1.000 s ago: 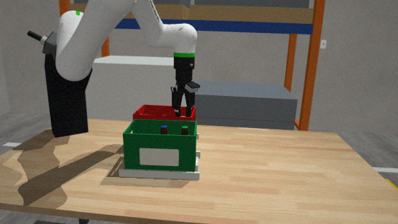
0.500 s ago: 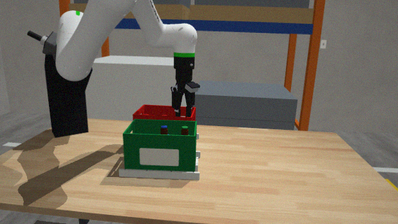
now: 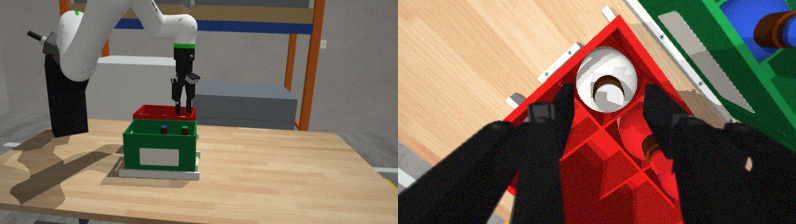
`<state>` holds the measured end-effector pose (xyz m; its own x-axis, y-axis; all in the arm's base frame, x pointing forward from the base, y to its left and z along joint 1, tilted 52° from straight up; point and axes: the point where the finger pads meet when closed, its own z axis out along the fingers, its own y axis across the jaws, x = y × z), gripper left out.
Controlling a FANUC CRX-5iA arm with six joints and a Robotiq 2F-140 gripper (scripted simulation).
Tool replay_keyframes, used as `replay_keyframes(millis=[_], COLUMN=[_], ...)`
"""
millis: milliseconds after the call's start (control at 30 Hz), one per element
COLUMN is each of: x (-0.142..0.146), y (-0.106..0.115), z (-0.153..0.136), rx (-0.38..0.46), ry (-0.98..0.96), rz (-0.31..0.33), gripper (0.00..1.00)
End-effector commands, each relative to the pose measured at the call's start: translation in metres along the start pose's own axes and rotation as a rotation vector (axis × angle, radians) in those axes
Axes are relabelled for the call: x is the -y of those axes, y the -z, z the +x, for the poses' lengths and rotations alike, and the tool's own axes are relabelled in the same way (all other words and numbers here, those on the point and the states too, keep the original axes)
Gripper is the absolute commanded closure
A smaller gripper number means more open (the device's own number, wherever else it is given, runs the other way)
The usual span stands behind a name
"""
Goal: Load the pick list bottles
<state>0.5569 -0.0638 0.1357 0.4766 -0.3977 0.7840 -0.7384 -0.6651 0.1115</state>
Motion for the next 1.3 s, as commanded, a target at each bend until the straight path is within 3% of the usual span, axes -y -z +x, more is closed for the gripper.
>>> replay_keyframes(millis=[0, 667, 1267], x=[0.000, 0.000, 0.028], y=[0.002, 0.047, 0.073], z=[0.000, 0.000, -0.074], rx=[0.000, 0.000, 0.000], ry=[0.000, 0.000, 0.000], rz=[0.001, 0.001, 0.001], gripper=[0.56, 0.56, 0.56])
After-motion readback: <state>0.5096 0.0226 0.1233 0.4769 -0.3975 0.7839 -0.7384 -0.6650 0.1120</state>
